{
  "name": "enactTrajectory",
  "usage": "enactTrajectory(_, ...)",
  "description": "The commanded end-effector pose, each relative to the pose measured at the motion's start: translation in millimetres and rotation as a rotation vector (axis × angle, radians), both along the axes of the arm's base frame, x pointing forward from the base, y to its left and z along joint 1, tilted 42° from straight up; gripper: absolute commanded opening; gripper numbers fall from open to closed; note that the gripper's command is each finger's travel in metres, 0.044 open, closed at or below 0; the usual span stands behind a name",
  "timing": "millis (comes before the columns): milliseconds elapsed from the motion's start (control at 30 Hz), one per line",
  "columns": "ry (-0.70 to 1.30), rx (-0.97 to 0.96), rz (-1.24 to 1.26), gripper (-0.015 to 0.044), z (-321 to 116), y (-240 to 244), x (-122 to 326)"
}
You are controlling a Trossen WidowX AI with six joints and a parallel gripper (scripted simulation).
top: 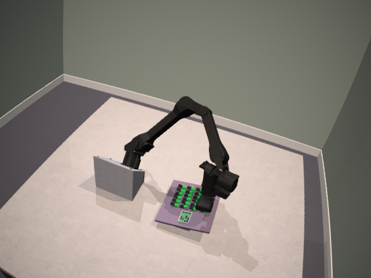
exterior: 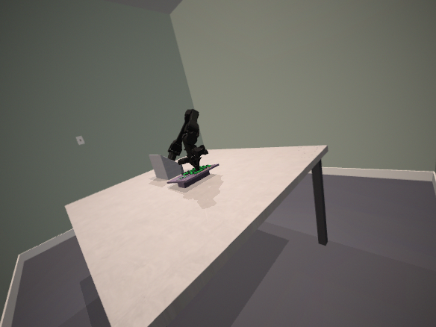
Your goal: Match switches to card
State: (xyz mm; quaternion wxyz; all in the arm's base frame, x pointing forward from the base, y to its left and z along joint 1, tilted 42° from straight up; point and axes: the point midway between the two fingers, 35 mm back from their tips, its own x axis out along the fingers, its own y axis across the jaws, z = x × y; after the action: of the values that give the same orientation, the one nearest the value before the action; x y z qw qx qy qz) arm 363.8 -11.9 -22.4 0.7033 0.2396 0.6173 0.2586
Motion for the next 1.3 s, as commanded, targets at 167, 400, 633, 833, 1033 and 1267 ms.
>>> enactTrajectory(167,-0.017,0.002,-0.021,0.0,47,-43,-9)
enactTrajectory(400,-0.016,0.003,-0.021,0.0,55,-32,-21)
enactTrajectory(633,-0.013,0.005,-0.021,0.0,70,-7,-52)
enactTrajectory(833,0.004,0.005,-0.005,0.0,47,14,-47)
enactTrajectory(1033,0.005,0.005,-0.003,0.0,45,16,-46)
enactTrajectory(1267,0.005,0.005,-0.003,0.0,37,23,-45)
